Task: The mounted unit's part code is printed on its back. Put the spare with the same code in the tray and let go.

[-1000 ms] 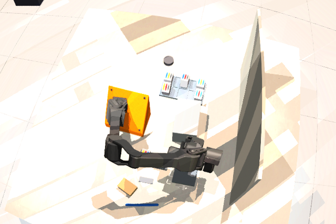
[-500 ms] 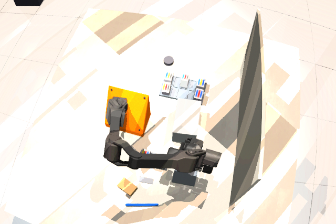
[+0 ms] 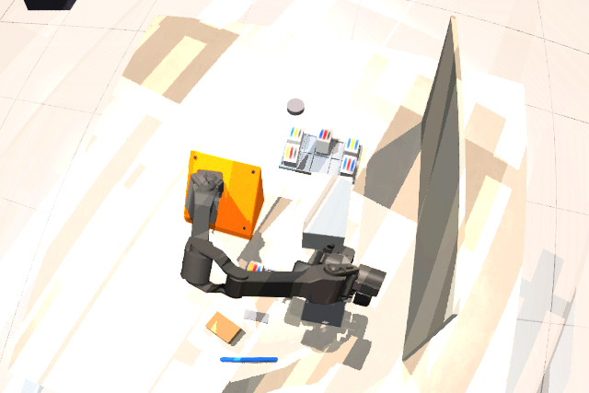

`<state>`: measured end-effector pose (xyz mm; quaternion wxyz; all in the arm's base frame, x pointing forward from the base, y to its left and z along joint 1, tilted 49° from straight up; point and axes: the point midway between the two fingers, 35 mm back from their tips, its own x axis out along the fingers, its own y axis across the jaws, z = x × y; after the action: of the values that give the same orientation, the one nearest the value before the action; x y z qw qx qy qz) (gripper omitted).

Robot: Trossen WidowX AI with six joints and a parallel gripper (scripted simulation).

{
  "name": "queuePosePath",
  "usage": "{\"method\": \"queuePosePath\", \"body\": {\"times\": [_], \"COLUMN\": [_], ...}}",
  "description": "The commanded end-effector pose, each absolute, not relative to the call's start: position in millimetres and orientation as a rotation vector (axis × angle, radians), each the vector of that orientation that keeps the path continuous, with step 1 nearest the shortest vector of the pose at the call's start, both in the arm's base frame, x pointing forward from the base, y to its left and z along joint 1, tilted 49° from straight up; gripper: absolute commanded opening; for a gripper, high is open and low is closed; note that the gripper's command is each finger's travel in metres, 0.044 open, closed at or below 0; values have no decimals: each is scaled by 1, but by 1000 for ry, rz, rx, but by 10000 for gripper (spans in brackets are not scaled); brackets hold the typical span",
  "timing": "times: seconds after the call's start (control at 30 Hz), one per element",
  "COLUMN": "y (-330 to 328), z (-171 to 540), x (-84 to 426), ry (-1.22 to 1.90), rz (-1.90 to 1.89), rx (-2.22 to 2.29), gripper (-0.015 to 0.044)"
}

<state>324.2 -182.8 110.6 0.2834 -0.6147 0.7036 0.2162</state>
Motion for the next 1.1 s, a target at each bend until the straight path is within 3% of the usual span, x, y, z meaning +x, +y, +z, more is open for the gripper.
{"method": "queuePosePath", "body": {"times": [0.0,0.7,1.07], "y": [-185,-198,-197], "z": [110,100,100], "x": [324,318,319], "ry": [1885,1891,1889], "rz": [578,574,574], "rx": [-1653,-1656,-1649], "gripper": [0,0,289]}}
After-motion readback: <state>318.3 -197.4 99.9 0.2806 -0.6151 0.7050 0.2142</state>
